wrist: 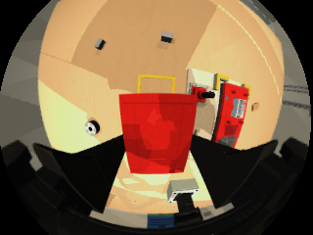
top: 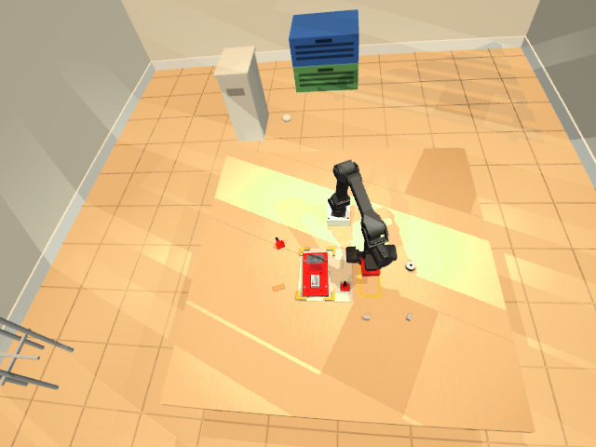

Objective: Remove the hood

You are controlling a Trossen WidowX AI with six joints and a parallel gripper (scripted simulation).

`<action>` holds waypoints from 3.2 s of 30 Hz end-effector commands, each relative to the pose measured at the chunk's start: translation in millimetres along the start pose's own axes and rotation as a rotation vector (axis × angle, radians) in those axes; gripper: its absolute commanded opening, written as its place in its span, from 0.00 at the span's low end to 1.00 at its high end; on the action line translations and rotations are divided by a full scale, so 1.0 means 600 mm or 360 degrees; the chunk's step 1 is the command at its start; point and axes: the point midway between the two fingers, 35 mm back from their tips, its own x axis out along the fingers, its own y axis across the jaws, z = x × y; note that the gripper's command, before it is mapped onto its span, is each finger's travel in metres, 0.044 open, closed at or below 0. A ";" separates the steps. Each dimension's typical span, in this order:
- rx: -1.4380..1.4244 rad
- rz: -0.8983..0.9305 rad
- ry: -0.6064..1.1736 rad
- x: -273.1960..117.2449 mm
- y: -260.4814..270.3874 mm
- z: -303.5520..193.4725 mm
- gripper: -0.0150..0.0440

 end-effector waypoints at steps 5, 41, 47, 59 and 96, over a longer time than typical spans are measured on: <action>0.0011 -0.0007 0.0001 0.003 0.006 -0.004 0.25; 0.0011 -0.0007 0.0001 0.050 0.007 -0.001 0.25; 0.0011 -0.0007 0.0001 0.058 0.007 -0.001 0.25; 0.0011 -0.0007 0.0001 0.074 0.007 -0.001 0.25; 0.0011 -0.0007 0.0001 0.122 0.006 -0.004 0.25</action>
